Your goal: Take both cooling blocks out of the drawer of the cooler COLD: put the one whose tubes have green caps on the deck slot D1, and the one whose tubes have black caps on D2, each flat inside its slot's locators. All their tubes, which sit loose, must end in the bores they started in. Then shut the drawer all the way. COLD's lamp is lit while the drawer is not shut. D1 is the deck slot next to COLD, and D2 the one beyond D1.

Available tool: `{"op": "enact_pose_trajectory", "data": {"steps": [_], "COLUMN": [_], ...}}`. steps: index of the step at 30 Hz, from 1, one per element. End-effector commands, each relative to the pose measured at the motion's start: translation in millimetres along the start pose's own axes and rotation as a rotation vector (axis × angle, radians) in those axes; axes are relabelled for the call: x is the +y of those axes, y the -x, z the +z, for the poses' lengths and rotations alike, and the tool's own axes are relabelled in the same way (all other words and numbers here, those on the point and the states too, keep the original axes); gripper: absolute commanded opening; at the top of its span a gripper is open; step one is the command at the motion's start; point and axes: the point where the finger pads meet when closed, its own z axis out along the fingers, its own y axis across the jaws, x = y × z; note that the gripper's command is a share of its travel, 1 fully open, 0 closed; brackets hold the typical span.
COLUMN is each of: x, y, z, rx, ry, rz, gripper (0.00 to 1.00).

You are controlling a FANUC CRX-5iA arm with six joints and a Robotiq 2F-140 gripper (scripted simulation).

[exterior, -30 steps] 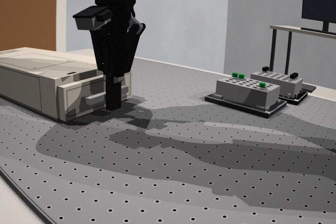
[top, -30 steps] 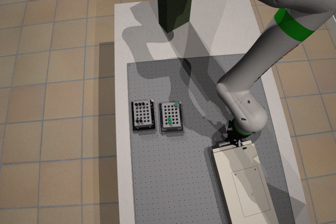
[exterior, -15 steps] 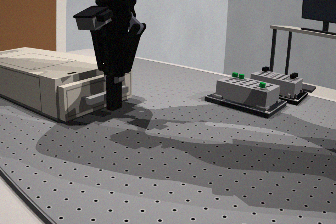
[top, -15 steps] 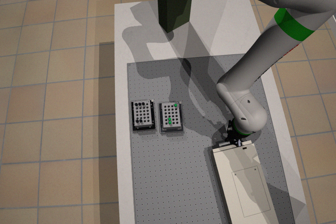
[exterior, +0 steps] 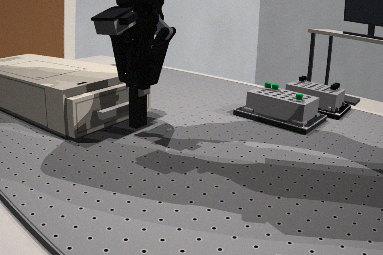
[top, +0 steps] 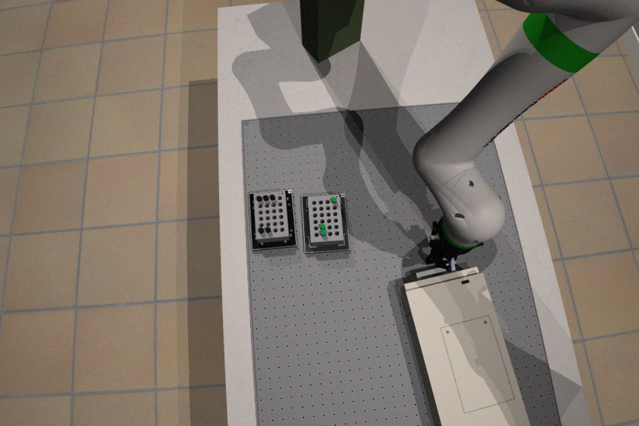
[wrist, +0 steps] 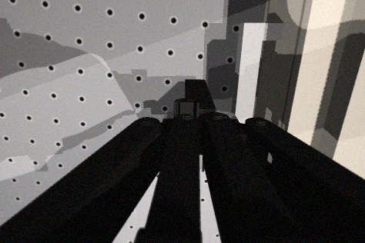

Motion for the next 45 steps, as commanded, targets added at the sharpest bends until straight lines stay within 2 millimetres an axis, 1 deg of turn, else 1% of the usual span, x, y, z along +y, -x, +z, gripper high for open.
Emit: {"op": "enact_pose_trajectory", "data": {"steps": [1,3,18,30,45], "x": [-3,-3,-23,-25,-25], "y": [0,0,0,0,0], "z": [-1,-1,-1,-1,-18], "rx": [0.0,0.0,0.0,0.0,0.0], "ry": [0.002,0.002,0.002,0.002,0.002], "rz": [0.0,0.0,0.0,0.0,0.0], "gripper": [0.1,0.1,0.1,0.1,0.1]}}
